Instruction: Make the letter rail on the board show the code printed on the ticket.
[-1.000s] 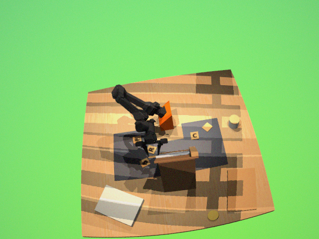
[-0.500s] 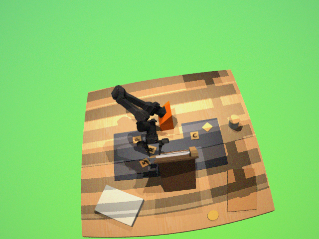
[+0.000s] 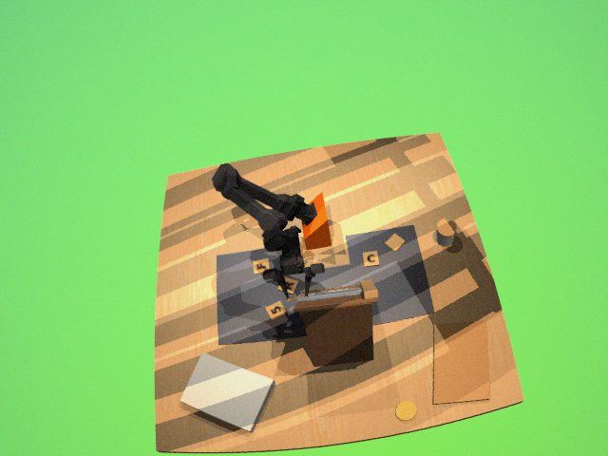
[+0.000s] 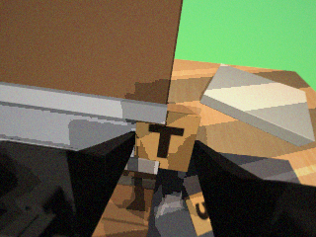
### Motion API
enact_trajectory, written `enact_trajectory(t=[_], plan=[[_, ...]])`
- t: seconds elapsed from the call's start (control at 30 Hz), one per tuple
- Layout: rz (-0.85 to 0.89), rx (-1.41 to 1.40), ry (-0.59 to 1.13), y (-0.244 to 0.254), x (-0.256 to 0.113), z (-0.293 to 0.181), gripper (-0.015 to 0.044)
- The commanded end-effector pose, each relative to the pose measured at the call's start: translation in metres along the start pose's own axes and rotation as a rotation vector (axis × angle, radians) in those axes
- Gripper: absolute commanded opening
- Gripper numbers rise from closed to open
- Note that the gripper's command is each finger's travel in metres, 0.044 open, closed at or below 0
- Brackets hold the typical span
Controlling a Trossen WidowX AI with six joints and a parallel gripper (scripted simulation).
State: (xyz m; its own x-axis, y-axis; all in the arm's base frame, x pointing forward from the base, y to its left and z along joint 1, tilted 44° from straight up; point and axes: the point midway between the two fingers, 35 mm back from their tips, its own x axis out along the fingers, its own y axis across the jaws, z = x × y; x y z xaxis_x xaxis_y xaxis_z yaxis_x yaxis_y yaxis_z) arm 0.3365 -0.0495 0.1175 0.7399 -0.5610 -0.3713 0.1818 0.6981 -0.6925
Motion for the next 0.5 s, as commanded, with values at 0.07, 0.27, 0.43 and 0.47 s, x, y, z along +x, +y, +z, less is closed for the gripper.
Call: enact_trajectory(t=[0.07,0.27,0.43,0.47], plan=[[-0.002,0.002,0.005,0.0038,0.0001,-0.0017,0.0],[-0.002,0.002,0.005,0.0069,0.0001,-0.0017,0.0],[-0.001,0.002,0.005,0.0094,0.0001,-0.0016,0.0],[-0.001,0.002,0.005,0.0099,0.0001,-0.0016,0.0]])
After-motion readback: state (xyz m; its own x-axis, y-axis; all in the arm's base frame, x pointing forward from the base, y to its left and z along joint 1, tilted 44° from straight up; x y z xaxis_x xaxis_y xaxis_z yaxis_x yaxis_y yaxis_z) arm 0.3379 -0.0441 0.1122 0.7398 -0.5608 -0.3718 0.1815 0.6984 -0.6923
